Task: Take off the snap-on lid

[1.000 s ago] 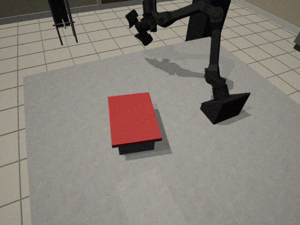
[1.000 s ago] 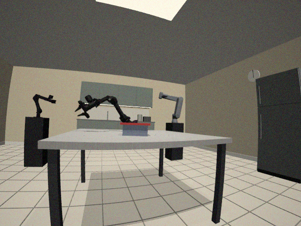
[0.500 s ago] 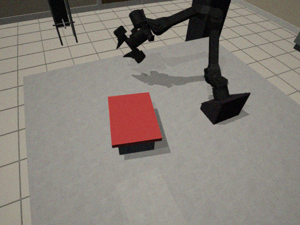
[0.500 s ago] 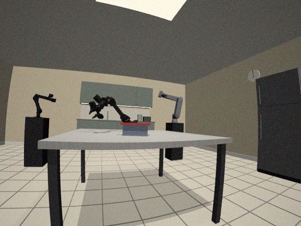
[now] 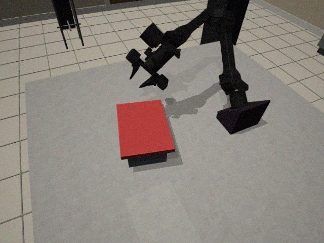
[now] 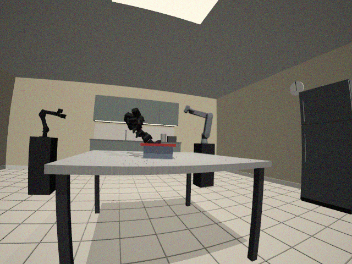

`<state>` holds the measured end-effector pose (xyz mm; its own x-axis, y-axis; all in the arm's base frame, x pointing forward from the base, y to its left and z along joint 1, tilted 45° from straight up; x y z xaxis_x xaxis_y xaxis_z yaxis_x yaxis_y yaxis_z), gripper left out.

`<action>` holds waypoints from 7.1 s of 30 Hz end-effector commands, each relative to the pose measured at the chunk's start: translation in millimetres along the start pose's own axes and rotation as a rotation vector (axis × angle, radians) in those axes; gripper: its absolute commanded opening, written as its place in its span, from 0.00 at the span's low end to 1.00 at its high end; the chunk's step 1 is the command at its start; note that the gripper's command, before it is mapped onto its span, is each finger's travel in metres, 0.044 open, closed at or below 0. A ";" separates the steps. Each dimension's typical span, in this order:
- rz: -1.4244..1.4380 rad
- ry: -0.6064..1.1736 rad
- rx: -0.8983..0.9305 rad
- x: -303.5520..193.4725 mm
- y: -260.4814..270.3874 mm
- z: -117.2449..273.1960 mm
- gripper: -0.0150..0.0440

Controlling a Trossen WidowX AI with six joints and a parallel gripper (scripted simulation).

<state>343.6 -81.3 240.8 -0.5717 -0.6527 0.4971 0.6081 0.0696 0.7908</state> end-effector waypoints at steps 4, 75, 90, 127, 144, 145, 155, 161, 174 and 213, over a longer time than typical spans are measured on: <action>0.124 0.072 -0.016 -69.7 -51.9 43.5 0.65; 0.342 0.140 0.140 -127.2 -169.6 40.6 0.65; 0.344 0.131 0.159 -125.8 -165.7 19.2 0.65; 0.341 0.128 0.159 -125.8 -164.2 20.9 0.25; 0.340 0.128 0.159 -125.9 -162.3 23.8 0.25; 0.340 0.128 0.159 -125.9 -162.2 24.0 0.25; 0.340 0.128 0.159 -125.8 -161.2 25.8 0.25; 0.340 0.128 0.159 -125.8 -160.5 26.8 0.25; 0.340 0.128 0.159 -125.9 -158.9 29.0 0.25; 0.344 0.130 0.159 -126.7 -156.0 30.8 0.25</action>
<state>303.4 14.4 65.3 -0.2694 -0.6601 0.7012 0.6530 0.4099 0.6368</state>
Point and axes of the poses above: the point midway between the two fingers, 35 mm back from their tips, its own z axis back along the fingers, its own y axis across the jaws, x = y × z, the point moved 3 cm from there along z, back along the fingers, and after that the axes turned 2 degrees about z, right-handed, at the moved point
